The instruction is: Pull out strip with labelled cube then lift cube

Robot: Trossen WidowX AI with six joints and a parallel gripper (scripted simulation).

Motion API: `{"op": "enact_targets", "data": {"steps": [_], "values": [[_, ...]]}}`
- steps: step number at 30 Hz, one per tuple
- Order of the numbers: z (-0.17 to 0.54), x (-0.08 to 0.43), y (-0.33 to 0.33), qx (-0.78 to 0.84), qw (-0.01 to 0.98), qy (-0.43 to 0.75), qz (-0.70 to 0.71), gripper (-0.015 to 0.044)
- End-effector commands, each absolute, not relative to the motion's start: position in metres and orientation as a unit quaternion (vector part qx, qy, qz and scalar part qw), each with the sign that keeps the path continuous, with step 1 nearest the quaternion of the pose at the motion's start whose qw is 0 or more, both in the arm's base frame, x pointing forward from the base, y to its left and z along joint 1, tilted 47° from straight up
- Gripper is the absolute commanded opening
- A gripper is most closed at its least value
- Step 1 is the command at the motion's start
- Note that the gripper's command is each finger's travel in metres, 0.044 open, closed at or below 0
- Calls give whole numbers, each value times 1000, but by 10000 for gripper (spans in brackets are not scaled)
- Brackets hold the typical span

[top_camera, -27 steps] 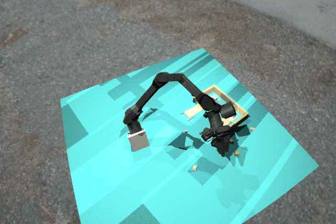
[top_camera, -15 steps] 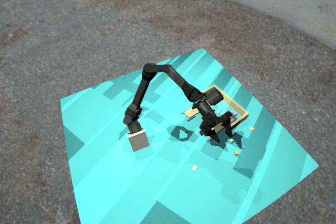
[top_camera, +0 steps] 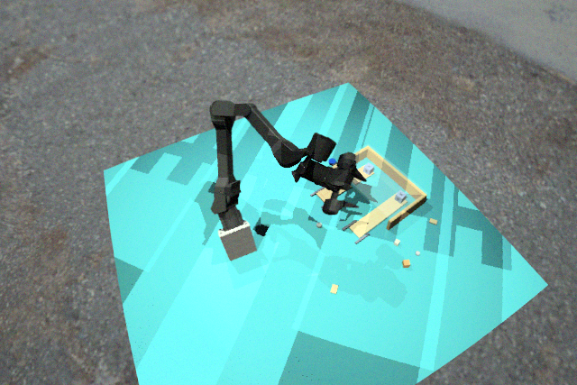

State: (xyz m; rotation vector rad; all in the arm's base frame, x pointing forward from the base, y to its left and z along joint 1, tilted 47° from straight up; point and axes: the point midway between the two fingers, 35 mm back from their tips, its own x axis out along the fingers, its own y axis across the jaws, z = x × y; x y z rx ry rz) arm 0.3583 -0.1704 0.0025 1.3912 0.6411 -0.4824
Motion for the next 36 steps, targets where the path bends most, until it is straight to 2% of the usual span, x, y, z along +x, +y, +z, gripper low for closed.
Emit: {"op": "enact_targets", "data": {"steps": [1,5,26,36], "values": [[41,330,-110,482,828,285,-8,400],[59,314,-83,398,876,258,84,400],[60,313,-82,394,878,257,88,400],[18,367,-103,343,854,374,117,138]]}}
